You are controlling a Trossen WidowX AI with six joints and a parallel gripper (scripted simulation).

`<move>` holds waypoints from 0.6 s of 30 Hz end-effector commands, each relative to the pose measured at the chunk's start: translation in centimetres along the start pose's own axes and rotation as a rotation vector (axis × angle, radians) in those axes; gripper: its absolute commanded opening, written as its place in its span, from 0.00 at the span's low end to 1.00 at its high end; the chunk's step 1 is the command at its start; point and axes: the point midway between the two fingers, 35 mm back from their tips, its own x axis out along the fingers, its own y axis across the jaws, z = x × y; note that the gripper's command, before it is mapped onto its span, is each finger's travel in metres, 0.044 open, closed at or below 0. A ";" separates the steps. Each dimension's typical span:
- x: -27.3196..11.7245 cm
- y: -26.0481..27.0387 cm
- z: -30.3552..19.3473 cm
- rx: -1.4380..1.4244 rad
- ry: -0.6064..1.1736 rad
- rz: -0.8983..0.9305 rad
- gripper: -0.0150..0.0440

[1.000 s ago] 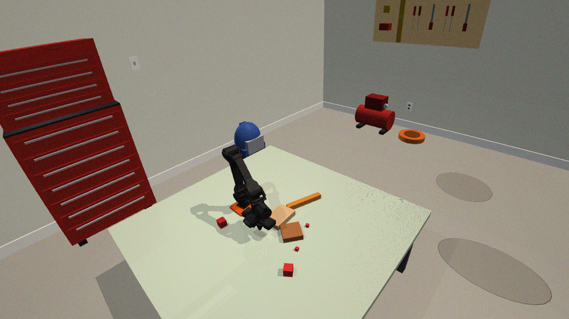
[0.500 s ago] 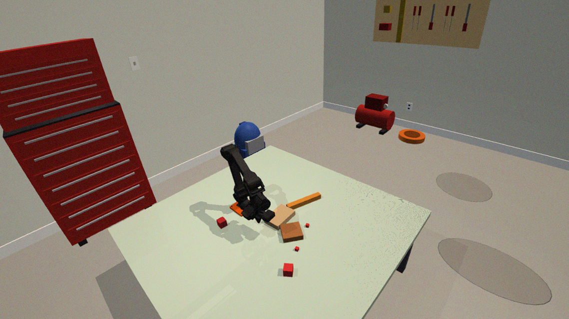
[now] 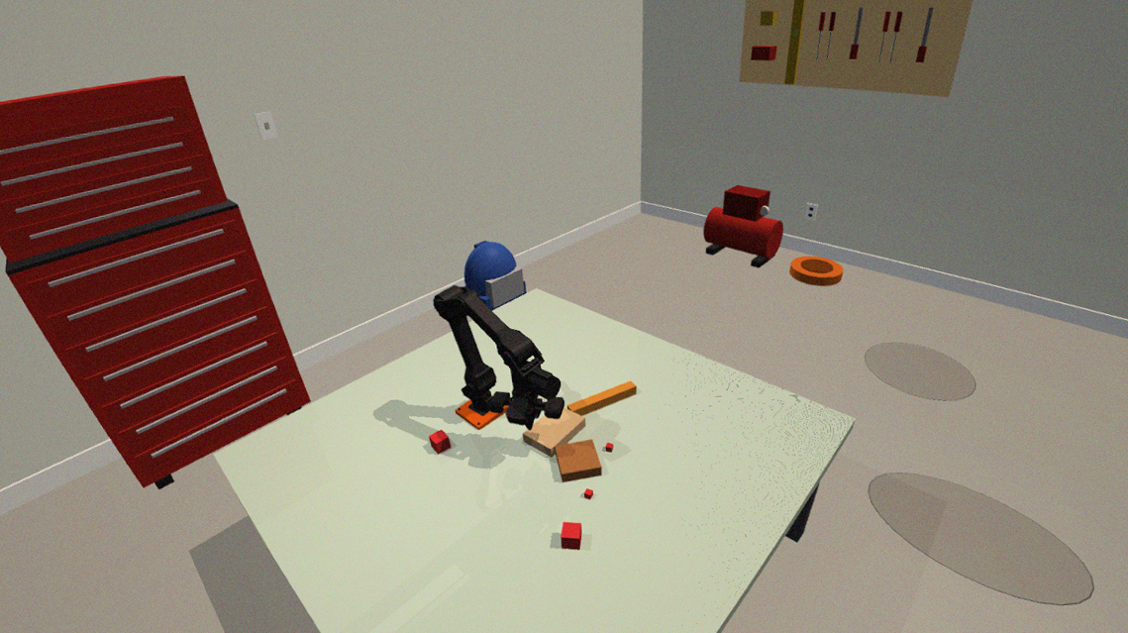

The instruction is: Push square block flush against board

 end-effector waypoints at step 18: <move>0.2 1.3 -9.8 -0.748 0.016 -0.005 0.25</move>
